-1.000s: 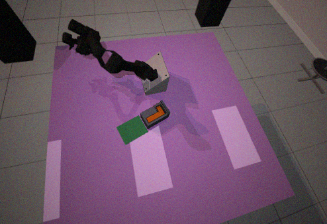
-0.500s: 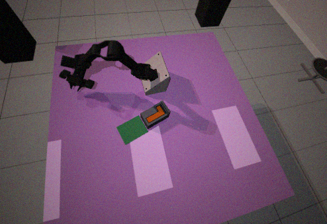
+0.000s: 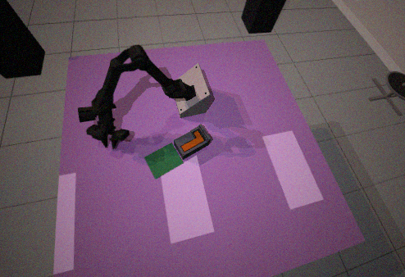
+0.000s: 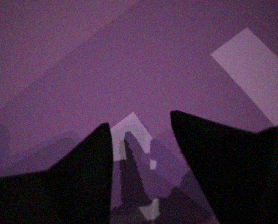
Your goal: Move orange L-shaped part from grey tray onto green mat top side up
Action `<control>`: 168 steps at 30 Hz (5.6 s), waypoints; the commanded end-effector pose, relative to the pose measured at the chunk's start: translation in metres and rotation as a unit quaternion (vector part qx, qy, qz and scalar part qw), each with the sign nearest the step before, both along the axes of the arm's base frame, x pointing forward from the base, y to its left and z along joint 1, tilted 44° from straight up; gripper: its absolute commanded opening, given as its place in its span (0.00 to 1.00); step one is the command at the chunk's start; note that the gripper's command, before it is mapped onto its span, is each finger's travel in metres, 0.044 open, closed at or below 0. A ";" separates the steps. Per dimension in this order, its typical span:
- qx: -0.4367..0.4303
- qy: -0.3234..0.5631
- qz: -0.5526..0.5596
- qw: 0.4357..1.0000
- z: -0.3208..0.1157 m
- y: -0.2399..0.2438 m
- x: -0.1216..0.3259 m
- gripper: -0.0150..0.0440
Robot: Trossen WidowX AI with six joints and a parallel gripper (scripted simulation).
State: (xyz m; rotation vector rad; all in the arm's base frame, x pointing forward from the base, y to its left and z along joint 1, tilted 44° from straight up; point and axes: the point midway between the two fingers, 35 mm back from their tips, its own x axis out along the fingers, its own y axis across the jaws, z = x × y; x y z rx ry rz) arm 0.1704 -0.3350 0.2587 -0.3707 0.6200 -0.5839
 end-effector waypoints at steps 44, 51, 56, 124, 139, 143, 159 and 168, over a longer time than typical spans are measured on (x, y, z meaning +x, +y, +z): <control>-0.082 0.489 0.044 0.867 -0.219 0.414 0.045 0.56; -0.081 0.489 0.045 0.867 -0.237 0.399 0.049 0.56; -0.083 0.488 0.044 0.868 -0.271 0.364 0.051 0.56; -0.081 0.488 0.045 0.868 -0.271 0.378 0.052 0.56; -0.085 0.487 0.048 0.868 -0.223 0.412 0.047 0.56; -0.085 0.487 0.048 0.868 -0.223 0.412 0.047 0.56; -0.085 0.487 0.048 0.868 -0.223 0.412 0.047 0.56; -0.085 0.487 0.048 0.868 -0.223 0.412 0.047 0.56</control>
